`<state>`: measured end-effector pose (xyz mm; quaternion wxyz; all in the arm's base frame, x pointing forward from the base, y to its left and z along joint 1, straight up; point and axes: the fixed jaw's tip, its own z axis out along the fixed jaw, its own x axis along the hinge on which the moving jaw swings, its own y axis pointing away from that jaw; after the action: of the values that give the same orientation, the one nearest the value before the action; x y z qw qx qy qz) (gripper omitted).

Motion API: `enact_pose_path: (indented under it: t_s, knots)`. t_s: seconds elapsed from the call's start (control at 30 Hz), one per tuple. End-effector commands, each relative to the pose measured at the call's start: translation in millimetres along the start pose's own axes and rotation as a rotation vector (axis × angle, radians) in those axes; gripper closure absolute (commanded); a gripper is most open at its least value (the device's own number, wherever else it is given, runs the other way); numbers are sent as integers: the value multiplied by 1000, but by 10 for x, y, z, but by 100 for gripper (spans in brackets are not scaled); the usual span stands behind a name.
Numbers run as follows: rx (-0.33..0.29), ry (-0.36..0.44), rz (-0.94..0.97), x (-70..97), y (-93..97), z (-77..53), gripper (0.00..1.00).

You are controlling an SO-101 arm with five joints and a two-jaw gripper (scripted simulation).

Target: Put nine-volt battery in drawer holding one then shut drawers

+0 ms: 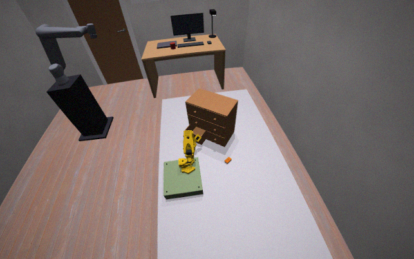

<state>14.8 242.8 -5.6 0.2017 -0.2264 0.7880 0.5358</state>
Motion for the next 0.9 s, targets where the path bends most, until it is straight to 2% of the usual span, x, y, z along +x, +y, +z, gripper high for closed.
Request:
enact_pose_path:
  t_s: [0.0, 0.6, 0.73, 0.87]
  knots:
    - [-3, 22, -6, 47, 20, -40, 79]
    - [23, 154, -59, 264, 68, -320, 79]
    - [-11, 155, -69, 274, 139, -316, 79]
    - [-11, 155, -69, 274, 139, -316, 79]
